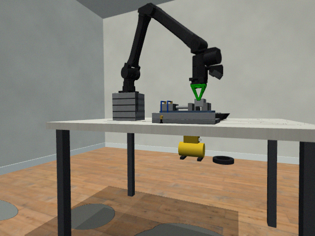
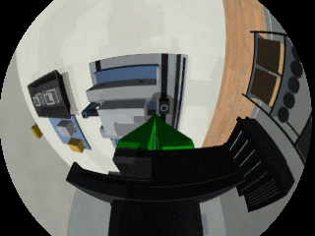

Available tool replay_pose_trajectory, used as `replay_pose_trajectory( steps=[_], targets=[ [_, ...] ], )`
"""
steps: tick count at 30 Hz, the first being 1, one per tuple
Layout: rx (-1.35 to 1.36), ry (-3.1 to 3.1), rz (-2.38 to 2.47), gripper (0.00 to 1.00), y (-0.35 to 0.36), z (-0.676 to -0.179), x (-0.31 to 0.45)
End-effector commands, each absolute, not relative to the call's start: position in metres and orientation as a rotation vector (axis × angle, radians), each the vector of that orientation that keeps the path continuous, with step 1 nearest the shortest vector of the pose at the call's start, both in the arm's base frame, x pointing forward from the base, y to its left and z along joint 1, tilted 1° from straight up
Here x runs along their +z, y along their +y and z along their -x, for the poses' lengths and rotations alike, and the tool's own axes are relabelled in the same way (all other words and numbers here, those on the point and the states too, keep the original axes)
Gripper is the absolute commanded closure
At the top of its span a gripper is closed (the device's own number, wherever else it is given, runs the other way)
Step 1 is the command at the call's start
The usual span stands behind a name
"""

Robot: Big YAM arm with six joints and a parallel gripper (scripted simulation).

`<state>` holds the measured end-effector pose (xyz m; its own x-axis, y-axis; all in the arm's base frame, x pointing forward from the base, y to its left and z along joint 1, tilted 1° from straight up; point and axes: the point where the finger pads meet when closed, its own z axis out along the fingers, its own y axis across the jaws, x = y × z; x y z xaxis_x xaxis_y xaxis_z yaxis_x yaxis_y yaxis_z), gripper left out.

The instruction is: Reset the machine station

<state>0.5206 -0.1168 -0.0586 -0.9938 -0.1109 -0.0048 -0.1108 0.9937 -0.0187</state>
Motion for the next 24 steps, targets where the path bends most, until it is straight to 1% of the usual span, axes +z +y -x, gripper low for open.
replay_pose_trajectory(
  steps=[1,24],
  targets=[
    [-0.014,3.148,0.185,1.0,-0.116,-0.515,-0.074],
    [-0.014,3.149,0.18,1.0,-0.106,-0.516,-0.074]
  ],
)
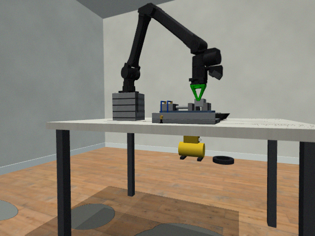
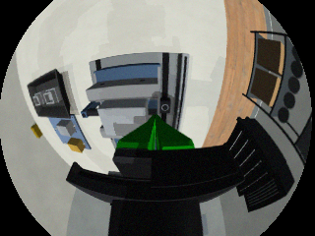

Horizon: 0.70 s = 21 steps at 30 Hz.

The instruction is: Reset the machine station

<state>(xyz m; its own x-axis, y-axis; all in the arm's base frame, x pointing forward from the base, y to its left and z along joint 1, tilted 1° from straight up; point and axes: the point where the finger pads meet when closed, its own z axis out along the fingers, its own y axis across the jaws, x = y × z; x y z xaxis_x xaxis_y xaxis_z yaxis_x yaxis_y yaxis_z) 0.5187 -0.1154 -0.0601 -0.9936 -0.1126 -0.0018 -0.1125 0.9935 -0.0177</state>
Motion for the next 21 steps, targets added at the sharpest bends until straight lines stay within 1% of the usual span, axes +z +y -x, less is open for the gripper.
replay_pose_trajectory(
  steps=[1,21],
  targets=[
    [-0.014,3.149,0.18,1.0,-0.1052,-0.5157,-0.0736],
    [-0.015,3.149,0.179,1.0,-0.0998,-0.5152,-0.0736]
  ],
)
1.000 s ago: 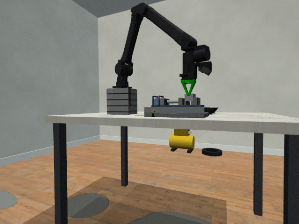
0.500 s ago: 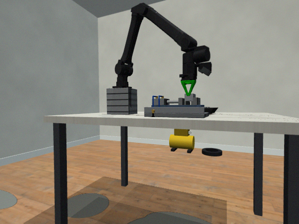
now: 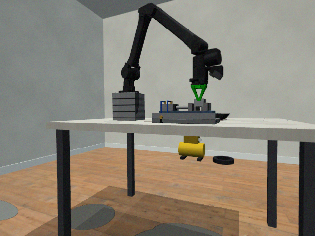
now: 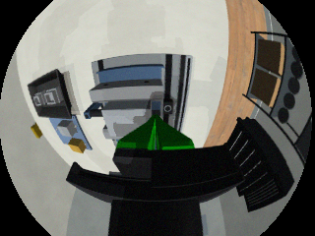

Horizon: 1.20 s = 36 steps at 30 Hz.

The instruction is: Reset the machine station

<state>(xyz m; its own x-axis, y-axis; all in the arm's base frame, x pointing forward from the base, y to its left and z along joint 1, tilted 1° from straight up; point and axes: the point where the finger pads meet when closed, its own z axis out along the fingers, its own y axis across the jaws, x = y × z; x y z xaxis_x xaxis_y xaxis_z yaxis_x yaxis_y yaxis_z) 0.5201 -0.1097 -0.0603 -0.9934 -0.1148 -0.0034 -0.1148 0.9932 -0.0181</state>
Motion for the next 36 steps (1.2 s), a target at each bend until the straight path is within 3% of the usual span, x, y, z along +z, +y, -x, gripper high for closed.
replay_pose_trajectory(
  steps=[1,36],
  targets=[
    [-0.015,3.149,0.179,1.0,-0.0995,-0.5151,-0.0736],
    [-0.021,3.133,0.177,1.0,-0.091,-0.5172,-0.0642]
  ],
)
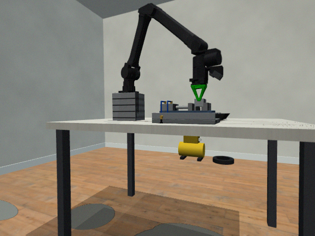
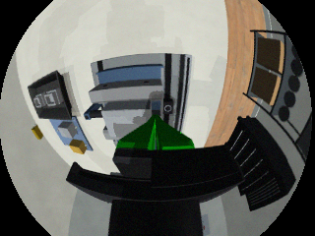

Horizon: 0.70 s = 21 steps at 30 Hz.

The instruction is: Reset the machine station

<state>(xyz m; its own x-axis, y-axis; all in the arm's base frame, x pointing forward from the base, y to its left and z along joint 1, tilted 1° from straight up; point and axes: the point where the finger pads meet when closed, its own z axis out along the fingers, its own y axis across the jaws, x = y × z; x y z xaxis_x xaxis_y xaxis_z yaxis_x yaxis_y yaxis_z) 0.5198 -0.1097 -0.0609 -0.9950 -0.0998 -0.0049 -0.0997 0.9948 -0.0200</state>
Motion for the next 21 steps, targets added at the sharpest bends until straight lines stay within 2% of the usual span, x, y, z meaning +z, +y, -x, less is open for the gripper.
replay_pose_trajectory(
  steps=[1,21],
  targets=[
    [-0.021,3.132,0.177,1.0,-0.0908,-0.5175,-0.0637],
    [-0.018,3.135,0.178,1.0,-0.0869,-0.5161,-0.0639]
  ],
)
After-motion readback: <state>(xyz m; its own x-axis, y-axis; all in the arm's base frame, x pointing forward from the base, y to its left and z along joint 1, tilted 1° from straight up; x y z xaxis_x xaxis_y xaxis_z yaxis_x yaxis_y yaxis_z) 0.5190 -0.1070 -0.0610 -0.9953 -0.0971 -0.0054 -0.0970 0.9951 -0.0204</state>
